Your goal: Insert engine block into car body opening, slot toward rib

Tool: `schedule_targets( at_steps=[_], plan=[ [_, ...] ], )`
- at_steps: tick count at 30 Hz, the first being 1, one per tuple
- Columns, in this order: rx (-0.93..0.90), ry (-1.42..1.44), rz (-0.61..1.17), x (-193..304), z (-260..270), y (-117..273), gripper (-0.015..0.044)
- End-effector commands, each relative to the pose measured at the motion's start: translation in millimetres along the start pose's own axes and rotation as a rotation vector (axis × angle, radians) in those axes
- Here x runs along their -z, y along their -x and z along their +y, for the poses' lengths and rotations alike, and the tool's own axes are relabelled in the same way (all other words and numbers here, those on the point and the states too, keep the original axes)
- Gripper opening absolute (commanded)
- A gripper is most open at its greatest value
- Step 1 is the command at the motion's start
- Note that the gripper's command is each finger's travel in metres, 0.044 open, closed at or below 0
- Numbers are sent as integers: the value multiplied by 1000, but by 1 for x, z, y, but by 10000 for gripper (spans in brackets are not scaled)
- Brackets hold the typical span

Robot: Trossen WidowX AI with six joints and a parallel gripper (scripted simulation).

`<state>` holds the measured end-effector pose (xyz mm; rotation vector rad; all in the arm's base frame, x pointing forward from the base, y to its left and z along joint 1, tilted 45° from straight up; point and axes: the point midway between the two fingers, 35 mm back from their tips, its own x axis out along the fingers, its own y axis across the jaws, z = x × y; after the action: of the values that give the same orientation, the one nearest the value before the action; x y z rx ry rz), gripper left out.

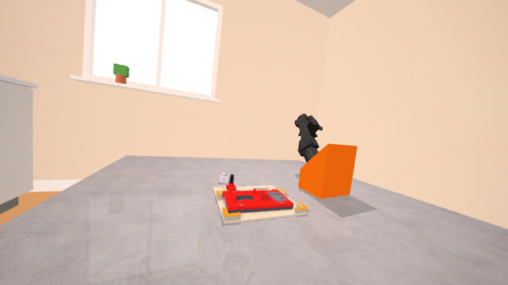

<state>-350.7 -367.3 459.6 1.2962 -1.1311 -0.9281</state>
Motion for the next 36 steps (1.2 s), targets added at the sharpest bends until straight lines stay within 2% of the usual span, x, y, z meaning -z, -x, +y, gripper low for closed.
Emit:
schedule_targets(
  at_steps=[1, 36],
  plan=[
    [-3, 23, 12, 9, -1, -14, 440],
    [-48, 276, 184, 136, -7, -141, 440]
  ],
)
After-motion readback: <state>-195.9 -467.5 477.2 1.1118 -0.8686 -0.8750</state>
